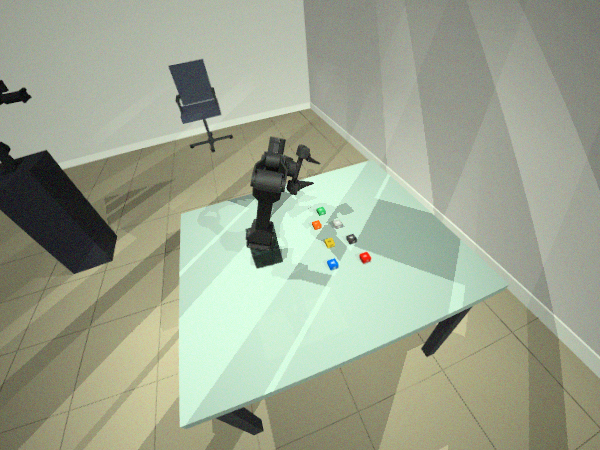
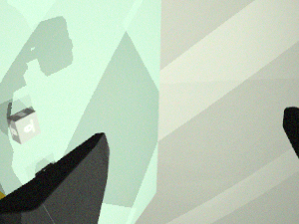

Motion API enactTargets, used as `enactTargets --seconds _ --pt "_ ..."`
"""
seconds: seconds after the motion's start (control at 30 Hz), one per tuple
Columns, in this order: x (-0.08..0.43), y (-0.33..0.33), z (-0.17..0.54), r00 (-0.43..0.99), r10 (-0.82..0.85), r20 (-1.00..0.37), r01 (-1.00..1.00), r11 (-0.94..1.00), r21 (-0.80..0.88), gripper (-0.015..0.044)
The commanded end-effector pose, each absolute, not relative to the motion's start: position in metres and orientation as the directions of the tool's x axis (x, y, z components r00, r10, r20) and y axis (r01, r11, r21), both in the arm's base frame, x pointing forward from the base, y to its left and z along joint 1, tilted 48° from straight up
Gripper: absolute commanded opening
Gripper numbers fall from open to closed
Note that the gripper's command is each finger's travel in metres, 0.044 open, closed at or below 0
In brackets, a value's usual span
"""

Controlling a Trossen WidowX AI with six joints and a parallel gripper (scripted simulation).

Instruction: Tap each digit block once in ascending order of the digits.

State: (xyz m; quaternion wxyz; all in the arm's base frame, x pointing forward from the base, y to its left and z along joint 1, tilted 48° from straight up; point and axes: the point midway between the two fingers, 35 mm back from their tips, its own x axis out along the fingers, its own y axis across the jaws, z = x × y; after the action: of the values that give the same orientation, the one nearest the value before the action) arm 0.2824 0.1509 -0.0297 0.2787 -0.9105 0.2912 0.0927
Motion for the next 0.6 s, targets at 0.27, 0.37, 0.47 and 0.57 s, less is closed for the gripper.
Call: enactTargets --seconds 0.27,0.37,0.47,0.57 --pt "0.311 0.051 0.013 0.503 -0.711 -0.492 -0.712 -0.017 -0.702 0.04" --pt "0.309 0.029 0.024 0.421 -0.741 -0.522 -0.672 0.131 -0.729 0.04" --pt "0.304 0.006 0.036 0.338 -0.764 -0.55 -0.608 0.268 -0.747 0.04" --pt "0.296 -0.015 0.049 0.251 -0.778 -0.576 -0.52 0.393 -0.758 0.04"
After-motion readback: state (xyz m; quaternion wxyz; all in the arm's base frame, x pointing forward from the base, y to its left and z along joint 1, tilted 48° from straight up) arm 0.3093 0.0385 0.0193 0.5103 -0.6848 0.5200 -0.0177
